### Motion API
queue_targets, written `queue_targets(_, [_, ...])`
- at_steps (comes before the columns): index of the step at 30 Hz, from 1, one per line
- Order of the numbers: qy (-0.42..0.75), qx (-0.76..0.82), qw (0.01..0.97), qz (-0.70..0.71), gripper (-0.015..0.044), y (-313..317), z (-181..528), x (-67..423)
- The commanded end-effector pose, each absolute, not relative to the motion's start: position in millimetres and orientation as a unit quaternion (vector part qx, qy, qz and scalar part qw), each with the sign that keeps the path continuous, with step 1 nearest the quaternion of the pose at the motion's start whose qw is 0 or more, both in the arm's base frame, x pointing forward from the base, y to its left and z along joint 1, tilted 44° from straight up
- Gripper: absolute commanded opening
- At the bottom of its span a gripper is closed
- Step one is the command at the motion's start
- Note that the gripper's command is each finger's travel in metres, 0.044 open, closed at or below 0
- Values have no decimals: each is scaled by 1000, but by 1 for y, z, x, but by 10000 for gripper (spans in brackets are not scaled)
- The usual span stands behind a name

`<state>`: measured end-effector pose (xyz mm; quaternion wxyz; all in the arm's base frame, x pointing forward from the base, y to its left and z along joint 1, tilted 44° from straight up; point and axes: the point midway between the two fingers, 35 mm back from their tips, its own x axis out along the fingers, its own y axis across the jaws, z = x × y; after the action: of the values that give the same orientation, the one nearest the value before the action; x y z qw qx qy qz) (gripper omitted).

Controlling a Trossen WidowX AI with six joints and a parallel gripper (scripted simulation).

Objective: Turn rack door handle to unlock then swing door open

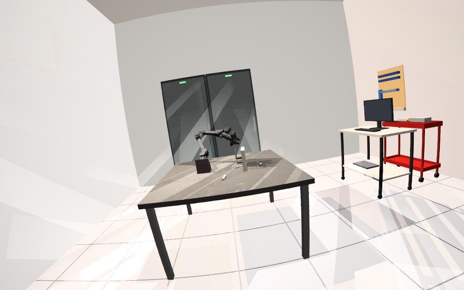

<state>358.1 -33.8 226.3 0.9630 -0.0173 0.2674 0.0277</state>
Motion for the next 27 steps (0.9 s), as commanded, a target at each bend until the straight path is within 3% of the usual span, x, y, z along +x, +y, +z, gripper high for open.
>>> queue_targets(1, [324,-8,945,49,281,-39,212,361])
queue_targets(27, [568,159,789,172,281,-59,154,339])
